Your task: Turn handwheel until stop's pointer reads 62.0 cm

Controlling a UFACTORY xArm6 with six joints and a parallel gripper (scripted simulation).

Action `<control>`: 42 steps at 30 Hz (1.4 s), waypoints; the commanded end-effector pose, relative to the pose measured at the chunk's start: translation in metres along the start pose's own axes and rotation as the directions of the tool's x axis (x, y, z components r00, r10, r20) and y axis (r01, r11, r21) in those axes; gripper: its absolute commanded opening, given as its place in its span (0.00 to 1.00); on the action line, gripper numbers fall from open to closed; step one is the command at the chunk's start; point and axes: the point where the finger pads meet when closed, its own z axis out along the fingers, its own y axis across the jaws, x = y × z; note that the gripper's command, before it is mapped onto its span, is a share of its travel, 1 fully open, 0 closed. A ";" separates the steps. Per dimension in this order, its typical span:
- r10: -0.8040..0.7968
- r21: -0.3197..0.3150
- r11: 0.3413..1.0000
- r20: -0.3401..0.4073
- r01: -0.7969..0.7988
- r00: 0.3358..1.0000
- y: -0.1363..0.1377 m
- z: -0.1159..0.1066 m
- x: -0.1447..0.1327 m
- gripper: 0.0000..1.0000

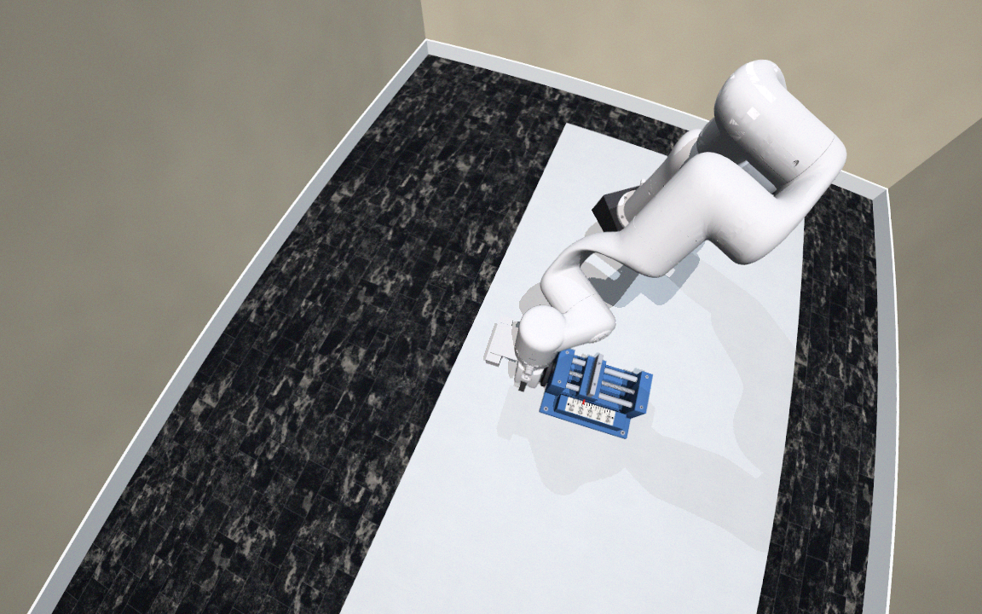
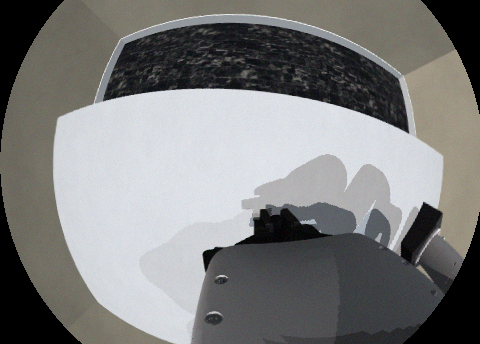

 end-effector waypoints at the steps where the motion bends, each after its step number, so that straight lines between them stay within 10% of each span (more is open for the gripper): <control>1: -0.002 0.008 1.000 -0.003 0.002 1.000 -0.012 -0.010 0.001 0.06; 42: -0.002 0.008 1.000 -0.003 0.002 1.000 0.029 -0.058 0.000 0.06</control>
